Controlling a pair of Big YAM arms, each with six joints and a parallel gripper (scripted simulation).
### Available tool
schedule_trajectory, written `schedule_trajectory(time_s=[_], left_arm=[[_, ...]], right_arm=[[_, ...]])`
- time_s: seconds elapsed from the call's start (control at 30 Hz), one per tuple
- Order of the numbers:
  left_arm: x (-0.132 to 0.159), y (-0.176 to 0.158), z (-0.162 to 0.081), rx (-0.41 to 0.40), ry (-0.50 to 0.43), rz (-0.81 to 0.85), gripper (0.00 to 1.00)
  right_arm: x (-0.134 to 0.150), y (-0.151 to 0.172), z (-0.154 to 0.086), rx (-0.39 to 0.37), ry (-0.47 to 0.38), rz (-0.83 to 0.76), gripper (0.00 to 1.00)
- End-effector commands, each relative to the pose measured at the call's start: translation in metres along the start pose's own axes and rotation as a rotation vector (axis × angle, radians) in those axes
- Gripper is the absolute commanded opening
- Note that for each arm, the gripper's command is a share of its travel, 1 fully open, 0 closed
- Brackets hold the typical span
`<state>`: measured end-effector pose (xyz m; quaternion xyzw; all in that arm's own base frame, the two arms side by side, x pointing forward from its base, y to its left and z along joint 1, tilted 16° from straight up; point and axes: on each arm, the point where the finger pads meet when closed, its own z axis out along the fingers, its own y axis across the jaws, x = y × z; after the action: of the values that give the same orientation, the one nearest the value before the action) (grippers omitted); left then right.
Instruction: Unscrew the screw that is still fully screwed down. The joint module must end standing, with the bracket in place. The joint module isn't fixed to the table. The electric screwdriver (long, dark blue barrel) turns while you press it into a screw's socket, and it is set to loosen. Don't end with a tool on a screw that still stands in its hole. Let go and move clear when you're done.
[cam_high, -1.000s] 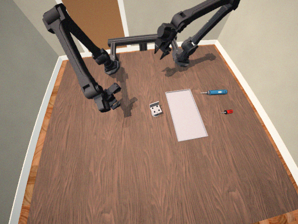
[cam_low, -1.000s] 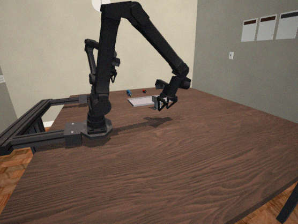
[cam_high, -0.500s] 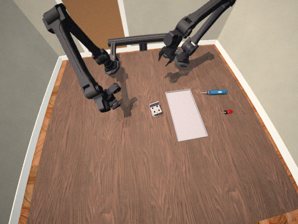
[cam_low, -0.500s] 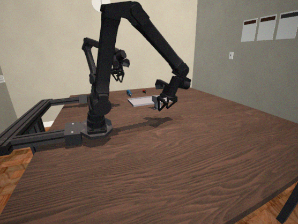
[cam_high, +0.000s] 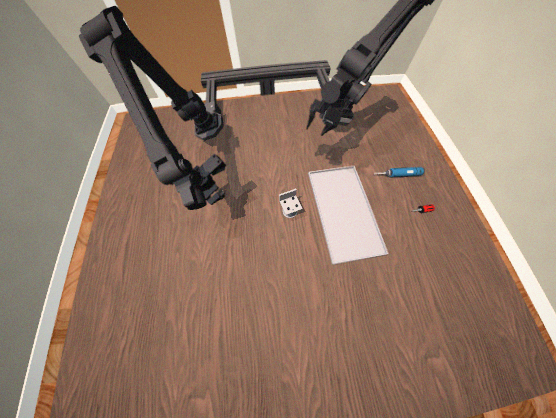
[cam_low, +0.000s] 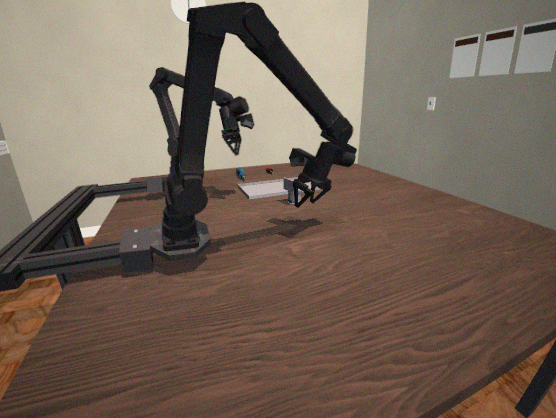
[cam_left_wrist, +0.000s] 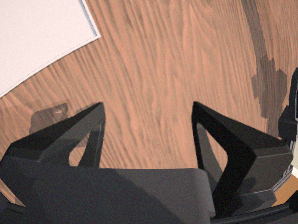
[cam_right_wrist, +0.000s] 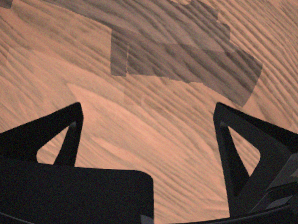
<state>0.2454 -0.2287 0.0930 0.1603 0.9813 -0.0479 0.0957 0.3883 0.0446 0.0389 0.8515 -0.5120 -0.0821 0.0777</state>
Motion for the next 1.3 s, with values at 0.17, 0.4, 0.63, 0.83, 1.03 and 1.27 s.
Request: schedule_trajectory(time_s=[0.17, 0.4, 0.63, 0.83, 1.03, 1.27], left_arm=[[-0.019, 0.011, 0.004, -0.017, -0.005, -0.115, 0.65], [-0.063, 0.057, -0.008, -0.043, -0.073, -0.309, 0.65], [-0.079, 0.102, -0.007, -0.085, -0.081, -0.477, 0.65], [-0.073, 0.119, -0.008, -0.102, -0.084, -0.532, 0.65], [-0.088, 0.168, -0.008, -0.141, -0.106, -0.7, 0.65], [-0.071, 0.19, 0.005, -0.175, -0.067, -0.786, 0.65]], right_arm=[[0.003, -0.008, -0.01, 0.025, 0.009, -0.001, 1.0], [0.003, -0.008, -0.01, 0.025, 0.009, -0.001, 1.0], [0.003, -0.008, -0.01, 0.025, 0.009, -0.001, 1.0], [0.003, -0.008, -0.01, 0.025, 0.009, -0.001, 1.0], [0.003, -0.008, -0.01, 0.025, 0.009, -0.001, 1.0], [0.003, -0.008, -0.01, 0.025, 0.009, -0.001, 1.0]])
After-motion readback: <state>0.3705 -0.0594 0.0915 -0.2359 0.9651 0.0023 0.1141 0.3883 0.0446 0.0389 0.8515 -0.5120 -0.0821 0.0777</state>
